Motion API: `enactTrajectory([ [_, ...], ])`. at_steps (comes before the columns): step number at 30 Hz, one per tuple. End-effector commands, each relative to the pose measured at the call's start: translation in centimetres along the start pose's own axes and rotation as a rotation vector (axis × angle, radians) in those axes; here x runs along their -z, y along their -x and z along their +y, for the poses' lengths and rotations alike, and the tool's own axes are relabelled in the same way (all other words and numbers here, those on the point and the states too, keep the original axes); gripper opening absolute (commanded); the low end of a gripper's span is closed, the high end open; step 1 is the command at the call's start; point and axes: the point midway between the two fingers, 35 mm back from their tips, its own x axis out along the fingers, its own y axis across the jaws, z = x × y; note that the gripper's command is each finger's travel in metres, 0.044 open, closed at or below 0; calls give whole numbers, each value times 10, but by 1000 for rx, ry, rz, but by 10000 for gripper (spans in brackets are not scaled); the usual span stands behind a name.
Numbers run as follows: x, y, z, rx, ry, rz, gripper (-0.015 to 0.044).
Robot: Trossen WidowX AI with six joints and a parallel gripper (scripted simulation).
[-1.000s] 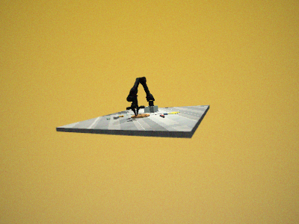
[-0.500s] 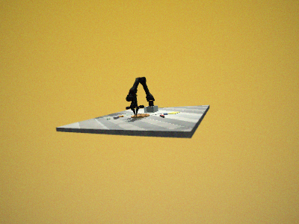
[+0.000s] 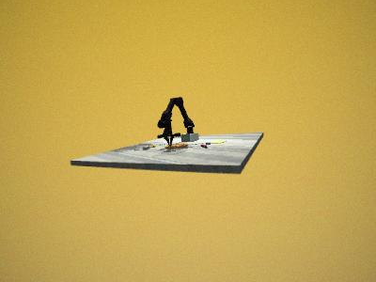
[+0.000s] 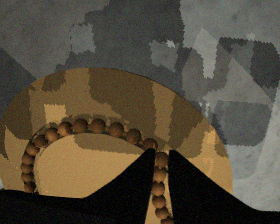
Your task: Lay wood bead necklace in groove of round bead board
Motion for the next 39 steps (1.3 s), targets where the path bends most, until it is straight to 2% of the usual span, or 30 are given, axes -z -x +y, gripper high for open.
enactTrajectory([
  [1, 0, 1, 0, 0, 0, 0, 53],
  [16, 1, 2, 0, -1, 1, 3, 440],
  [35, 1, 5, 0, 2, 4, 3, 440],
  [39, 7, 21, 0, 2, -20, 3, 335],
])
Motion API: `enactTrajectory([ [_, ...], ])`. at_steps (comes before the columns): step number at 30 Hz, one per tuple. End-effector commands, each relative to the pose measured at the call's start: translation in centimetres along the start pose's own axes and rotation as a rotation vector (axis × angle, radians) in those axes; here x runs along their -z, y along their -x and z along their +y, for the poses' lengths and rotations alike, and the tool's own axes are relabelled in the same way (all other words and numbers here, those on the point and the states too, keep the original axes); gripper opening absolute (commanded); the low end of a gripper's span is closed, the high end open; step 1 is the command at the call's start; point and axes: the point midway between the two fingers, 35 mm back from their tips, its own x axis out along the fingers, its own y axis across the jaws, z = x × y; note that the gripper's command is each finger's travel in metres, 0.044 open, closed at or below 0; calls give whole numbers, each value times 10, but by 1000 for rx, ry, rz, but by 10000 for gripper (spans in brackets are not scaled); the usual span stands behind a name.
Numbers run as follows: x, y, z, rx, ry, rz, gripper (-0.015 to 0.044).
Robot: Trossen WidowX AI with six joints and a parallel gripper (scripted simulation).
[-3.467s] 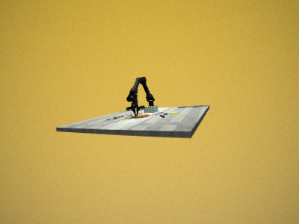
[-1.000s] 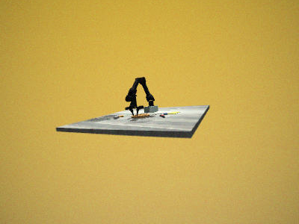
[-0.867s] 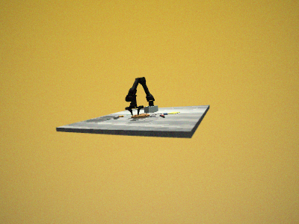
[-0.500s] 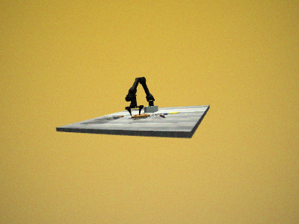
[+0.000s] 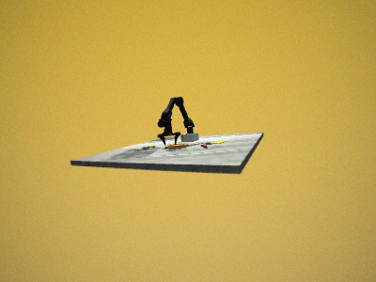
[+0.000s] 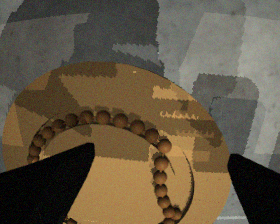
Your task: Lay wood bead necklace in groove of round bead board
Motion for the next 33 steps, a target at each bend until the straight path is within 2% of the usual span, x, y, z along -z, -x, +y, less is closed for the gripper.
enactTrajectory([
  [1, 7, 20, -1, 4, -31, -3, 309],
  [8, 11, 24, -1, 4, -45, -3, 125],
  [33, 10, -7, -1, 4, -44, -4, 120],
])
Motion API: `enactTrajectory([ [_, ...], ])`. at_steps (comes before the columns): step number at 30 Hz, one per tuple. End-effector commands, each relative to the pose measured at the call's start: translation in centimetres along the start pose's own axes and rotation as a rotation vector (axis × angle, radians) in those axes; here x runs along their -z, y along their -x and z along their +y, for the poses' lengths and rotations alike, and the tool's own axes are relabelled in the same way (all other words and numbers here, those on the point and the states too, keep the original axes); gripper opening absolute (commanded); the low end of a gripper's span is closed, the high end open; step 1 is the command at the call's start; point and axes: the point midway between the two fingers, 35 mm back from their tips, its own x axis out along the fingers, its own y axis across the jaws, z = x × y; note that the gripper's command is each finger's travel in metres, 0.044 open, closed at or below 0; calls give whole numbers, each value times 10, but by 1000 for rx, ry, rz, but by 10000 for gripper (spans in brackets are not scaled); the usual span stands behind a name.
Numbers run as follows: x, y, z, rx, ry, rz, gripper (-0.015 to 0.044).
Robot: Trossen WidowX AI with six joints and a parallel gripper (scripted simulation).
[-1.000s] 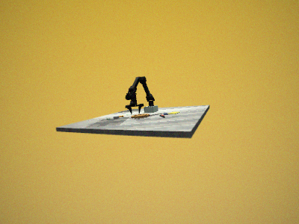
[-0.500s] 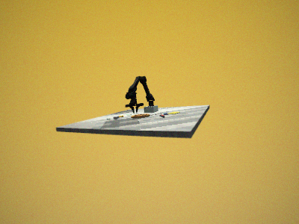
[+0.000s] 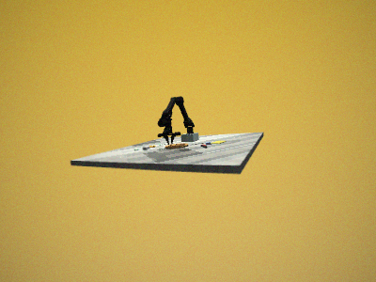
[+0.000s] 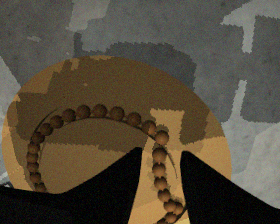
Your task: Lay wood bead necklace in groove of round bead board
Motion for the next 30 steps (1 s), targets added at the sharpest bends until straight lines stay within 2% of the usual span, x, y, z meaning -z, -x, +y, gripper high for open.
enactTrajectory([
  [1, 4, -9, 1, -1, -4, 12, 120],
  [9, 4, -12, 1, -1, -5, 13, 120],
  [14, 2, -10, 1, -2, 0, 7, 0],
  [30, 2, -10, 1, -2, 0, 7, 0],
])
